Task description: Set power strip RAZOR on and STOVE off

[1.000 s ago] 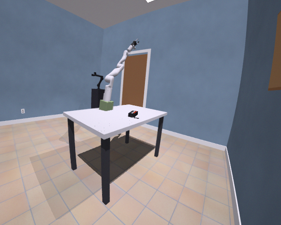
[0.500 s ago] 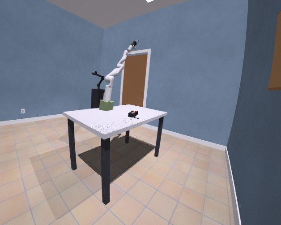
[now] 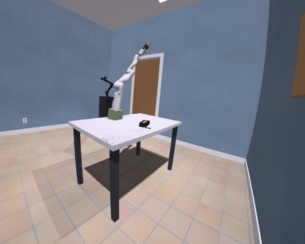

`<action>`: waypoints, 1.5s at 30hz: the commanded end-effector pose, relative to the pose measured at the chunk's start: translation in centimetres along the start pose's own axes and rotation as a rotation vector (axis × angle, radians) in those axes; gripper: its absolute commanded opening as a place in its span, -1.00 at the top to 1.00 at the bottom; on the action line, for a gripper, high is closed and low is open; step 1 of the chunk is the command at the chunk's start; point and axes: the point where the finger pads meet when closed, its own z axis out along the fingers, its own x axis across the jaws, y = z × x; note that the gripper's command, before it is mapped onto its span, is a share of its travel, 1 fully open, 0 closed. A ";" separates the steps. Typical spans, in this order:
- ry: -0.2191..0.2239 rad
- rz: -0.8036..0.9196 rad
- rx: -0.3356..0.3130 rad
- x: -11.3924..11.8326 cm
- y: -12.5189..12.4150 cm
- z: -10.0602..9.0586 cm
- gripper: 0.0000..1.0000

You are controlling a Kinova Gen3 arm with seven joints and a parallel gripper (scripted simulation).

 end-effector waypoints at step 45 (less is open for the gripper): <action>-0.501 0.055 0.267 -48.7 -17.5 -5.3 1.00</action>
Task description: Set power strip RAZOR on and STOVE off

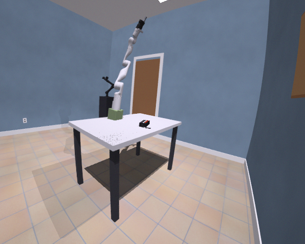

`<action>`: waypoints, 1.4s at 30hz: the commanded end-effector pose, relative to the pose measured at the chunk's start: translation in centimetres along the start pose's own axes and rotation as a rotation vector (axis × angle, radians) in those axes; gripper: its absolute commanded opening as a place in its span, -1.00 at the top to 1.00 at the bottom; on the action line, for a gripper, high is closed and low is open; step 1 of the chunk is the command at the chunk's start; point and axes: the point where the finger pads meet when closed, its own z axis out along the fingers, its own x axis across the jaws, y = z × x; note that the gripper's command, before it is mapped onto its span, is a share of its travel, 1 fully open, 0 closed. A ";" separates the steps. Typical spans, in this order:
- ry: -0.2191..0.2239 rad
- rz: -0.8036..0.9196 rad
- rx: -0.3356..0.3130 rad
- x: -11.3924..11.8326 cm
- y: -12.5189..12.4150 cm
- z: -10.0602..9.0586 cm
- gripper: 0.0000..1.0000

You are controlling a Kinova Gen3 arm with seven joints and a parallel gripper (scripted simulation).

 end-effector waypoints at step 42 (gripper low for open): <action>-0.248 0.000 0.840 -34.0 -58.1 -10.4 1.00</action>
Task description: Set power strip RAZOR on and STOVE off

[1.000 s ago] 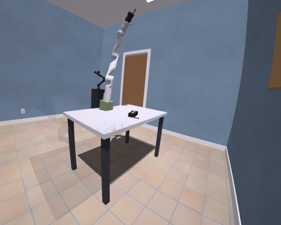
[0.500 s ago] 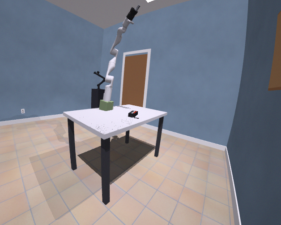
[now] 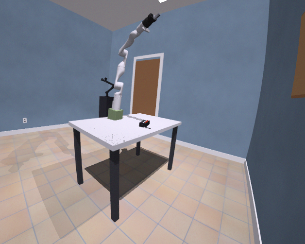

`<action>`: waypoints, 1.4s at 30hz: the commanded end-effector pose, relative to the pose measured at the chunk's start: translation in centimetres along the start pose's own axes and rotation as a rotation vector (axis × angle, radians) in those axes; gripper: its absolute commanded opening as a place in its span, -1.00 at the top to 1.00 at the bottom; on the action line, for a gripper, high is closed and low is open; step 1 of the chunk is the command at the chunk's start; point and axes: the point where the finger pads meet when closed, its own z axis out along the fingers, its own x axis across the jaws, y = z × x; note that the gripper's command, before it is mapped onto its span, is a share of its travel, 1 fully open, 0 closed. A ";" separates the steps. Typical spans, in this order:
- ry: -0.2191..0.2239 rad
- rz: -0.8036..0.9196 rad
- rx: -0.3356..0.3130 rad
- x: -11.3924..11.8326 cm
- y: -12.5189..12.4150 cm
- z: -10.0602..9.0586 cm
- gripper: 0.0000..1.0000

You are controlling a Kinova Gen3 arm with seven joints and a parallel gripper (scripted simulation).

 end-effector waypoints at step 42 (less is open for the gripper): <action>0.118 -0.108 0.467 1.0 -34.2 3.6 1.00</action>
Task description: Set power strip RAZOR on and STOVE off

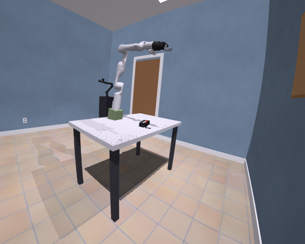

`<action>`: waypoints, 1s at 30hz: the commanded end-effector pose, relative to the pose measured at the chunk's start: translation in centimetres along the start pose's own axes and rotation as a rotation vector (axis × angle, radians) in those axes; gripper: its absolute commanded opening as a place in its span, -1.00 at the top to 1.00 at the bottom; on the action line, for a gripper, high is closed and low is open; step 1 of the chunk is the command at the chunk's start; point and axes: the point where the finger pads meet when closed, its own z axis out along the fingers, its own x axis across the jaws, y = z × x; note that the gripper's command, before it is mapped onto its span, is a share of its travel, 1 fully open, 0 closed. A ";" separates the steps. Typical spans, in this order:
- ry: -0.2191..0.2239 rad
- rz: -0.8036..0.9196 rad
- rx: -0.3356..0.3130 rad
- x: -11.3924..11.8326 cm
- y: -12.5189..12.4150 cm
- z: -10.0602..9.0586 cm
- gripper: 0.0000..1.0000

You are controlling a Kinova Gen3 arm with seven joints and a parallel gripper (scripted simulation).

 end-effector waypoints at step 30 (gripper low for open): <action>0.128 -0.117 0.239 5.9 -16.6 3.3 1.00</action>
